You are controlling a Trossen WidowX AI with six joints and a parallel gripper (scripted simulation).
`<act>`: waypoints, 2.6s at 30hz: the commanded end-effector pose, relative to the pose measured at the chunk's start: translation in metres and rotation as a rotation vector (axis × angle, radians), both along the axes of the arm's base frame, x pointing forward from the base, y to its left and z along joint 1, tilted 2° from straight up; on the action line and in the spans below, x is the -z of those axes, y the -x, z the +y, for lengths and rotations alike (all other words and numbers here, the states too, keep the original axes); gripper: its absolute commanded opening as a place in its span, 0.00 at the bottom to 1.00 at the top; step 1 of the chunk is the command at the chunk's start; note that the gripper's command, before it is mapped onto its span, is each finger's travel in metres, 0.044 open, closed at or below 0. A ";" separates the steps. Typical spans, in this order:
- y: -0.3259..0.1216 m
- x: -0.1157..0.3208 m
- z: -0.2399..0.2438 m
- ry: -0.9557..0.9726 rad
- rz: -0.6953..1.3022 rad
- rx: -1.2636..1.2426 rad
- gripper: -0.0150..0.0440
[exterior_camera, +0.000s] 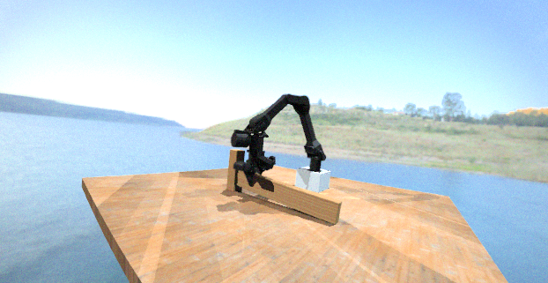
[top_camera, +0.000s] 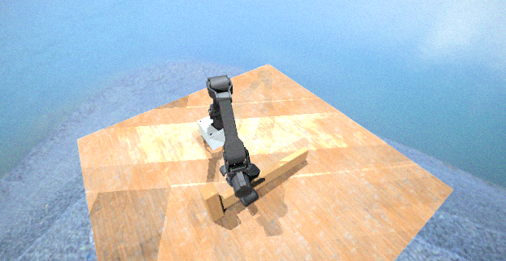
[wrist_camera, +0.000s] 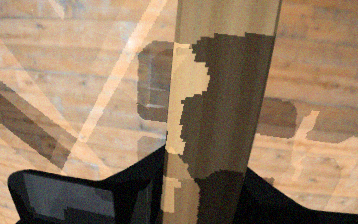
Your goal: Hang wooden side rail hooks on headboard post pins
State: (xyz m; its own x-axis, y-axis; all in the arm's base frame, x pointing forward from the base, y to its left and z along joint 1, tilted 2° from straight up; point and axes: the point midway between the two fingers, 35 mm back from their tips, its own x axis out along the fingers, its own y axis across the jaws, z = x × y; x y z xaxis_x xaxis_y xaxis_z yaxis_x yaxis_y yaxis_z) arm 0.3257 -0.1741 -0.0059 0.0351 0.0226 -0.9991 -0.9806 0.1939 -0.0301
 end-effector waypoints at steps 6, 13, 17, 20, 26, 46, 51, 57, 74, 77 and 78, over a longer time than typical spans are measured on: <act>-0.001 0.001 -0.002 0.006 -0.005 0.003 0.25; -0.001 0.002 -0.002 0.006 -0.005 0.003 0.25; -0.001 0.002 -0.002 0.006 -0.005 0.003 0.25; -0.001 0.003 -0.002 0.006 -0.005 0.003 0.25; -0.001 0.004 -0.002 0.006 -0.005 0.003 0.25; -0.001 0.007 -0.001 0.006 -0.005 0.003 0.25; -0.001 0.008 -0.001 0.006 -0.005 0.003 0.25; -0.001 0.009 -0.001 0.006 -0.005 0.003 0.25; -0.001 0.012 -0.001 0.006 -0.005 0.003 0.25; 0.000 0.011 0.000 0.000 -0.001 -0.002 0.34; 0.000 0.011 0.000 0.000 -0.001 -0.002 0.39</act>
State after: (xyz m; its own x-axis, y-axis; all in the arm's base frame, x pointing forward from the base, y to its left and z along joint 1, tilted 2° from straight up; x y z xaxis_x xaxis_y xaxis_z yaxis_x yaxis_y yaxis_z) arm 0.3261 -0.1743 -0.0169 0.0362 0.0232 -0.9991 -0.9809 0.1920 -0.0311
